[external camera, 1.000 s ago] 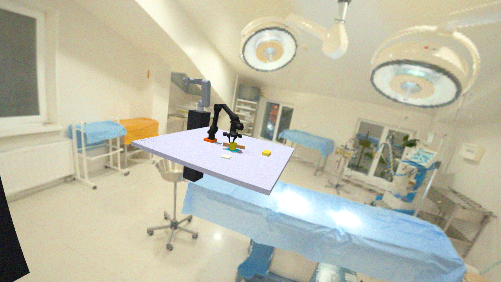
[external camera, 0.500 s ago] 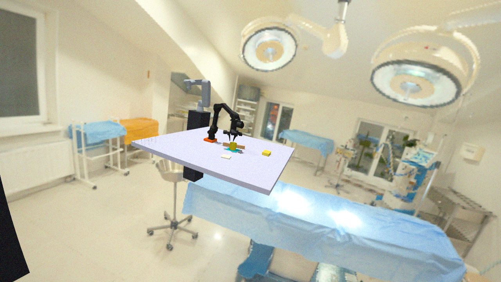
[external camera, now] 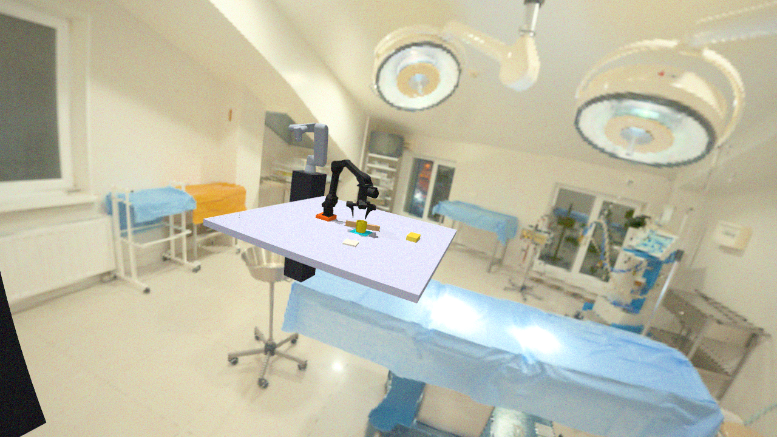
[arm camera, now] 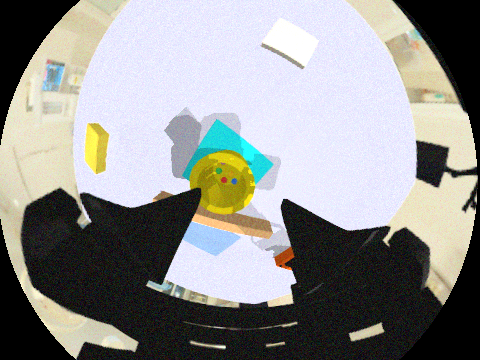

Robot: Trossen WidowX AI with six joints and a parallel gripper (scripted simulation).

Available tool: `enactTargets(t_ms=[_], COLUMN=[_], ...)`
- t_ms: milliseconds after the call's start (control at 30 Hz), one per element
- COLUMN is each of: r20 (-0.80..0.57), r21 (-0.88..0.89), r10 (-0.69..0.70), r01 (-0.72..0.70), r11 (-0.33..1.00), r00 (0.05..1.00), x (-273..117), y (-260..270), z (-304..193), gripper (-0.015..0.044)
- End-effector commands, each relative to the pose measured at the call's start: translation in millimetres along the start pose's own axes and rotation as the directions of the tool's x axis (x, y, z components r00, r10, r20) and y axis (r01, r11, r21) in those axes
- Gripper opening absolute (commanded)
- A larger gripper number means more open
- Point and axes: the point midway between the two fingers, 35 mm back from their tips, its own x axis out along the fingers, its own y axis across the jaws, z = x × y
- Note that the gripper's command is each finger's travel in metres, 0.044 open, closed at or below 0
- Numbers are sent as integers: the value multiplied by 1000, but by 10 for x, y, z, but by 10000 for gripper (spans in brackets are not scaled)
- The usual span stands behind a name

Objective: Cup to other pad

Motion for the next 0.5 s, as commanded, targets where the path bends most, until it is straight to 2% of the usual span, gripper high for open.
enactTargets(t_ms=[0,467], r20=[0,0], r21=[0,3], r10=[-1,-2], r01=[1,2], r11=[1000,1000], r00=[1000,1000], x=[-63,-498], y=[4,23], z=[4,20], gripper=[440,440])
